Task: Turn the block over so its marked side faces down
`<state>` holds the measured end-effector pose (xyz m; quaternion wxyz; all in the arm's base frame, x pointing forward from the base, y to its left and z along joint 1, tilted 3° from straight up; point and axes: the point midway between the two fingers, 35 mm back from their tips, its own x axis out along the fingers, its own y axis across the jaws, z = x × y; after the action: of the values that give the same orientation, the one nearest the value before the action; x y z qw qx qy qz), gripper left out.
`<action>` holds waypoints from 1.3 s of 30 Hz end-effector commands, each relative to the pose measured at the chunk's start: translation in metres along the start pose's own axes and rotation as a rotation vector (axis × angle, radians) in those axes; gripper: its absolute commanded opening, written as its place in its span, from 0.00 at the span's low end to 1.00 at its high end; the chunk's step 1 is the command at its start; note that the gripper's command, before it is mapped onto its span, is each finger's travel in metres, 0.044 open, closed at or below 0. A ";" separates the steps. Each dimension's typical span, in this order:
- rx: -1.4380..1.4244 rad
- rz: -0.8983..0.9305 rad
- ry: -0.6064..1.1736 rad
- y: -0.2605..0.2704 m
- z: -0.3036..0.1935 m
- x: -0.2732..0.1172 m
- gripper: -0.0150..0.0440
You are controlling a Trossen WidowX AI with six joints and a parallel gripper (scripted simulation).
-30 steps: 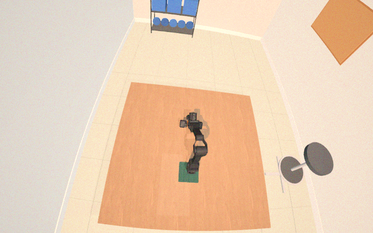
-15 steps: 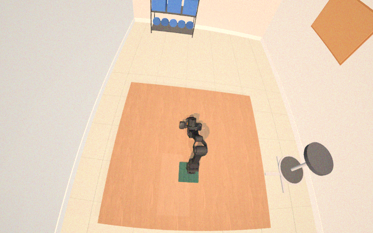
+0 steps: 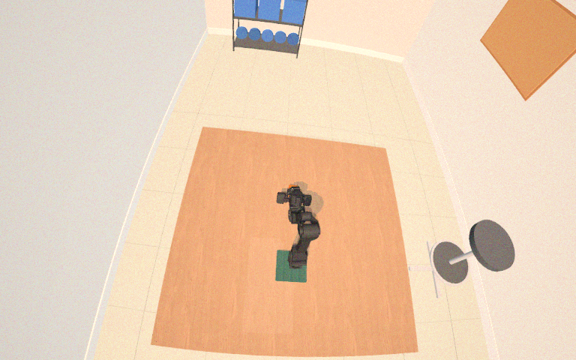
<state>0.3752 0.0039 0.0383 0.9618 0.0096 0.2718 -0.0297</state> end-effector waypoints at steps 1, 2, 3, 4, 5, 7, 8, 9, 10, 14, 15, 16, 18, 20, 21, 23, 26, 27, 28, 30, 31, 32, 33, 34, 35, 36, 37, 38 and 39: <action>-0.005 -0.004 -0.032 -0.001 0.000 -0.002 0.25; -0.005 -0.004 -0.035 -0.001 0.000 -0.002 0.25; -0.005 -0.004 -0.035 -0.001 0.000 -0.002 0.25; -0.005 -0.004 -0.035 -0.001 0.000 -0.002 0.25; -0.005 -0.004 -0.035 -0.001 0.000 -0.002 0.25; -0.005 -0.004 -0.035 -0.001 0.000 -0.002 0.25; -0.005 -0.004 -0.035 -0.001 0.000 -0.002 0.25; -0.005 -0.004 -0.035 -0.001 0.000 -0.002 0.25; -0.005 -0.004 -0.035 -0.001 0.000 -0.002 0.25; -0.005 -0.004 -0.035 -0.001 0.000 -0.002 0.25; -0.005 -0.004 -0.035 -0.001 0.000 -0.002 0.30; -0.005 -0.004 -0.035 -0.001 0.000 -0.002 0.34; -0.005 -0.004 -0.035 -0.001 0.000 -0.002 0.43; -0.005 -0.004 -0.035 -0.001 0.000 -0.002 0.52; -0.005 -0.004 -0.035 -0.001 0.000 -0.002 0.57; -0.005 -0.004 -0.035 -0.001 0.000 -0.002 0.65; -0.005 -0.004 -0.035 -0.001 0.000 -0.002 0.79; -0.005 -0.004 -0.035 -0.001 0.000 -0.002 0.83; -0.005 -0.004 -0.035 -0.001 0.000 -0.002 0.88; -0.005 -0.004 -0.035 -0.001 0.000 -0.002 0.97; -0.005 -0.004 -0.035 -0.001 0.000 -0.002 1.00; -0.005 -0.004 -0.035 -0.001 0.000 -0.002 1.00; -0.005 -0.004 -0.035 -0.001 0.000 -0.002 1.00; -0.005 -0.004 -0.035 -0.001 0.000 -0.002 1.00; -0.005 -0.004 -0.035 -0.001 0.000 -0.002 1.00; -0.005 -0.004 -0.035 -0.001 0.000 -0.002 1.00; -0.005 -0.004 -0.035 -0.001 0.000 -0.002 1.00; -0.005 -0.004 -0.035 -0.001 0.000 -0.002 1.00; -0.005 -0.004 -0.035 -0.001 0.000 -0.002 1.00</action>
<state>0.3736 0.0038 0.0404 0.9667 0.0090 0.2538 -0.0300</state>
